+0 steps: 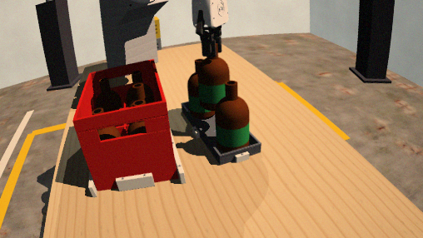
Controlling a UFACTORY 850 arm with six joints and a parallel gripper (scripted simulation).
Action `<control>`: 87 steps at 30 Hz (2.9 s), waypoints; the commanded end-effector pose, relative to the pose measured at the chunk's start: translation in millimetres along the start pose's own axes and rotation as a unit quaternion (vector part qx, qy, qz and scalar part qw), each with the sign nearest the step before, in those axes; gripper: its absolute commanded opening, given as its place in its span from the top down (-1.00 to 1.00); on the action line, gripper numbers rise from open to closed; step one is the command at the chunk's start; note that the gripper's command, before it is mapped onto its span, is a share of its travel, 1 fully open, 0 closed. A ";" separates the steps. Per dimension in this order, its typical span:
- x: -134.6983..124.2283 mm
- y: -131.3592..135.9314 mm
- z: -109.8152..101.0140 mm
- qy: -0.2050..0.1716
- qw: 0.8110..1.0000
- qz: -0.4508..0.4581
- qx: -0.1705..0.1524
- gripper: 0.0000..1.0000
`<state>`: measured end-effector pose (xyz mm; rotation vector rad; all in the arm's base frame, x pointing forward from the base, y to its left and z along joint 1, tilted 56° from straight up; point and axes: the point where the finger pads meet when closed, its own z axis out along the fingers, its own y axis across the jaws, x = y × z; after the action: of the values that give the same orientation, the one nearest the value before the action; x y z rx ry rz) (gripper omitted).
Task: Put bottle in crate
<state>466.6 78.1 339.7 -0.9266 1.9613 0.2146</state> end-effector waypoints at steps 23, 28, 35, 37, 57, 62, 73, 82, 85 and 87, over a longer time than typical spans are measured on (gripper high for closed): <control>-0.3 -0.3 -16.3 0.000 1.000 0.000 0.000 1.00; -0.3 -0.3 -16.3 0.000 1.000 0.000 0.000 1.00; -0.3 -0.3 -16.3 0.000 1.000 0.000 0.000 1.00; -0.3 -0.3 -16.3 0.000 1.000 0.000 0.000 1.00; -0.4 -0.3 -22.9 0.000 1.000 0.000 0.000 1.00; -0.4 -0.3 -27.9 0.000 1.000 0.000 0.000 1.00; -0.4 -0.4 -38.8 0.000 1.000 0.000 0.000 1.00; -0.4 -0.3 -46.9 0.000 1.000 0.000 0.000 1.00; -0.4 -0.4 -49.8 0.000 1.000 0.000 0.000 1.00; -0.4 -0.3 -51.4 0.000 1.000 0.000 0.000 1.00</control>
<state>434.7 55.0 366.1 -0.9266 1.9614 0.2150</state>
